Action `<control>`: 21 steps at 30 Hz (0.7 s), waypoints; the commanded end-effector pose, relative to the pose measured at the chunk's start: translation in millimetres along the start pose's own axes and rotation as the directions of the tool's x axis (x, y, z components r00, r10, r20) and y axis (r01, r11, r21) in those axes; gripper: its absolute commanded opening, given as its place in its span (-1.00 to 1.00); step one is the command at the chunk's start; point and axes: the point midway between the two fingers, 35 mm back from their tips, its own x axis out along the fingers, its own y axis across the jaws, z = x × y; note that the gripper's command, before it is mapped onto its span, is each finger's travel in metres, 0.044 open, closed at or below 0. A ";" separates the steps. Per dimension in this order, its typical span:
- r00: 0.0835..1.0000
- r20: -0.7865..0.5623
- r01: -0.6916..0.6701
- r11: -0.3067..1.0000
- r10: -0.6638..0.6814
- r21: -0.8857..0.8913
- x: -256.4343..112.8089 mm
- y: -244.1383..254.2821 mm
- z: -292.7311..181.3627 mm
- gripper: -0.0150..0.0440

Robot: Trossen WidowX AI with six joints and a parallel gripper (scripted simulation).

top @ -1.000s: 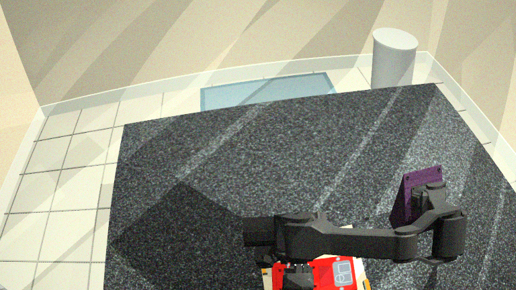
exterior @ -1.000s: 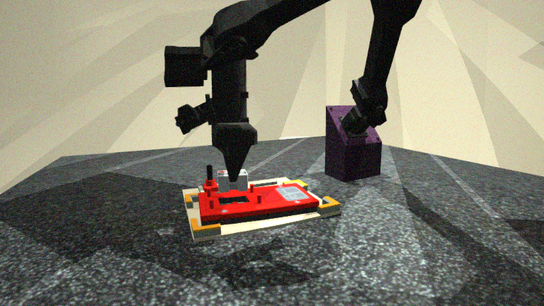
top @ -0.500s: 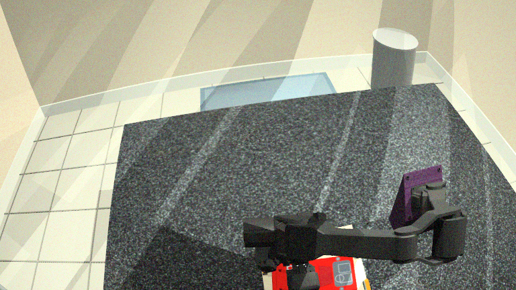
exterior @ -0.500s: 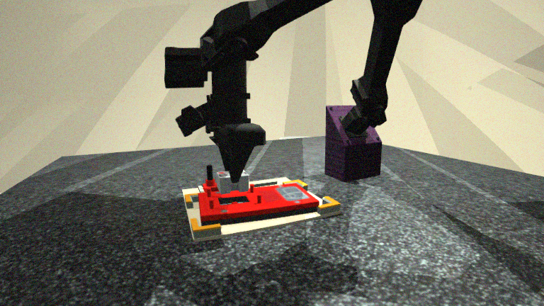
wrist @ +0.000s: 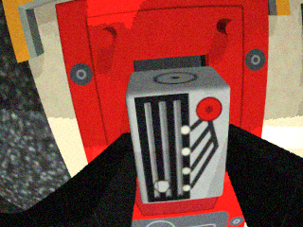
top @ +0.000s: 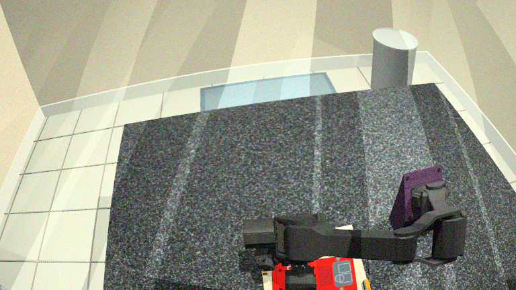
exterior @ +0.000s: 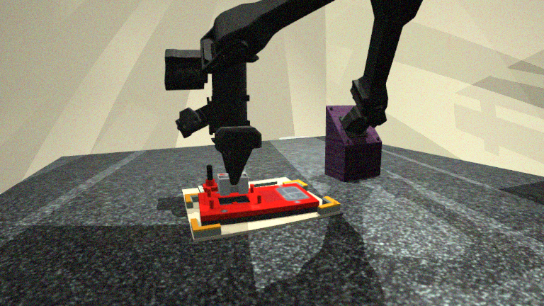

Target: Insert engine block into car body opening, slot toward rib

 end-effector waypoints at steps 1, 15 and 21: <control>1.000 0.000 -0.005 0.999 0.005 -0.044 1.3 0.5 0.1 0.05; 1.000 0.000 -0.006 1.000 0.006 0.006 4.7 0.5 0.1 0.05; 1.000 0.000 -0.006 1.000 0.006 -0.002 6.1 0.5 0.1 0.05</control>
